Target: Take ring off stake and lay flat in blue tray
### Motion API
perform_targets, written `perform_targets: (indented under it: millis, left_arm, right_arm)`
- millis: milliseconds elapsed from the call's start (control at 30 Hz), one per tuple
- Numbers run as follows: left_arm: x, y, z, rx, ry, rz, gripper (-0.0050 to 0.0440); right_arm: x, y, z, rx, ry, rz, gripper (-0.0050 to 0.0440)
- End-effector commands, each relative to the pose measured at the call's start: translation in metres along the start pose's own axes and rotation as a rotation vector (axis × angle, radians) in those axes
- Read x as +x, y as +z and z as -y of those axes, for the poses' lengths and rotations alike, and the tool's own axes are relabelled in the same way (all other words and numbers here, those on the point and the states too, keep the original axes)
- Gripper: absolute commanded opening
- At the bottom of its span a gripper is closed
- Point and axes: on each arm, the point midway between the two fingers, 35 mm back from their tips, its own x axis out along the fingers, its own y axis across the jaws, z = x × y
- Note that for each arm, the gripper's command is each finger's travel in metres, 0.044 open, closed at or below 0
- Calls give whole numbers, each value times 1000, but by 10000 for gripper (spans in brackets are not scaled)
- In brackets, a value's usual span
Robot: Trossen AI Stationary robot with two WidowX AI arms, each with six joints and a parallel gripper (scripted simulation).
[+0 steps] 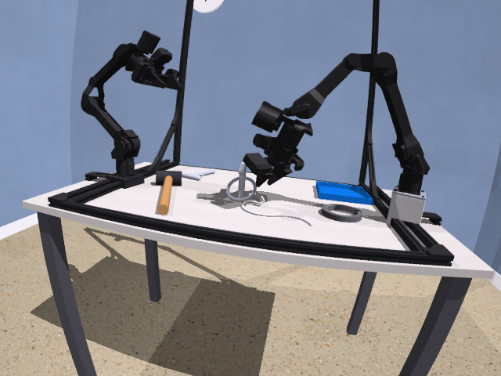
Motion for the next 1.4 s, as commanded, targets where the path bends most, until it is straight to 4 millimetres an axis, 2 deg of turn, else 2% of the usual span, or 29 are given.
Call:
perform_targets:
  millis: [0, 200, 1100, 1300, 1367]
  left_arm:
    - [6, -7, -1, 9, 6, 15, 200]
    - [9, -7, -1, 9, 6, 15, 200]
    - [50, -6, -1, 9, 6, 15, 200]
    - [51, -6, -1, 9, 6, 15, 200]
    - [47, -6, -1, 11, 5, 17, 187]
  right_arm:
    - [0, -1, 0, 4, 2, -4, 400]
    - [0, -1, 0, 4, 2, -4, 400]
    - [0, -1, 0, 4, 2, -4, 400]
    - [0, -1, 0, 4, 2, -4, 400]
    - [0, -1, 0, 4, 2, -4, 400]
